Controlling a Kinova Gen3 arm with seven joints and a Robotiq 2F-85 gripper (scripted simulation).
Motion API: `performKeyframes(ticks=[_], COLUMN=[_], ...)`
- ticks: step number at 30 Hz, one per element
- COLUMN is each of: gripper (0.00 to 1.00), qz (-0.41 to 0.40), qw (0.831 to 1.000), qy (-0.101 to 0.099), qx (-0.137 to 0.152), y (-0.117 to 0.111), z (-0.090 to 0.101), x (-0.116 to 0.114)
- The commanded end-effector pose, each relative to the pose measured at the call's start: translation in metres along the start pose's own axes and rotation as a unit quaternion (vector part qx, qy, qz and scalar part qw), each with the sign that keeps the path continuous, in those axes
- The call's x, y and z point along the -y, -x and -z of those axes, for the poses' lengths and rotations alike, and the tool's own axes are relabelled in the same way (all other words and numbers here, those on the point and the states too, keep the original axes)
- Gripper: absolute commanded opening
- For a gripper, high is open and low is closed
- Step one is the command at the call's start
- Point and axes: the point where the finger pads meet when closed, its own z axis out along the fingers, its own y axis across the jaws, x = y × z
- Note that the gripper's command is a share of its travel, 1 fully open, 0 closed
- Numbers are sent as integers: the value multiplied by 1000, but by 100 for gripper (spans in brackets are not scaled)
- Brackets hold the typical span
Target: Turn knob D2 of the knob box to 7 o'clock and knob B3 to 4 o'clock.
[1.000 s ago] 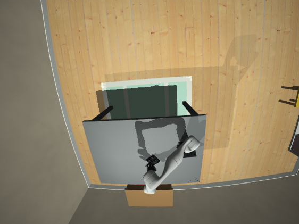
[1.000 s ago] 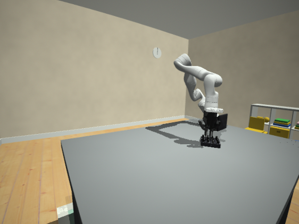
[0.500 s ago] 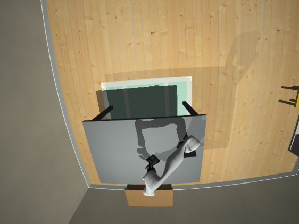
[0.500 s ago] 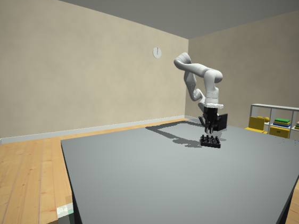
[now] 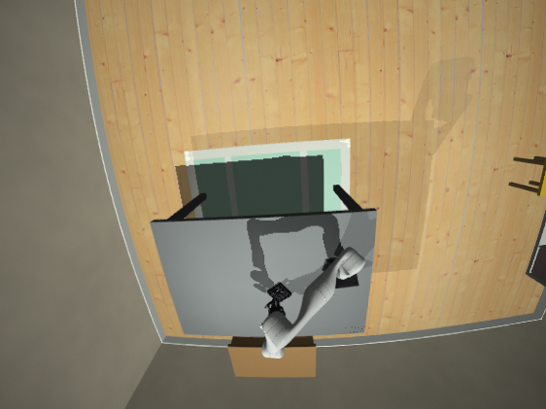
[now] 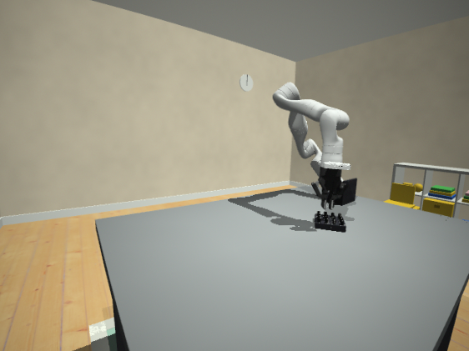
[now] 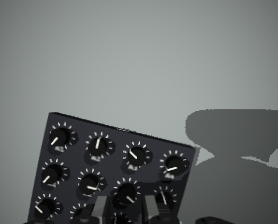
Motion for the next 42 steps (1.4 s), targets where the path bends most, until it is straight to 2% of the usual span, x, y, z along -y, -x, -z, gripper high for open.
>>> performKeyframes(ticks=[1,16,25,31,33,38,42], gripper=[19,19,19,19,19,19,19], qz=[-2,-58,-152,-236,-236,-316,-383], qw=[1000,998,988,972,972,949,924], qy=[0,1,1,2,2,2,2], qx=[-1,-1,0,0,0,0,0], y=[0,2,7,11,11,15,19], z=[1,2,4,6,6,8,9], x=[0,3,9,13,13,17,20])
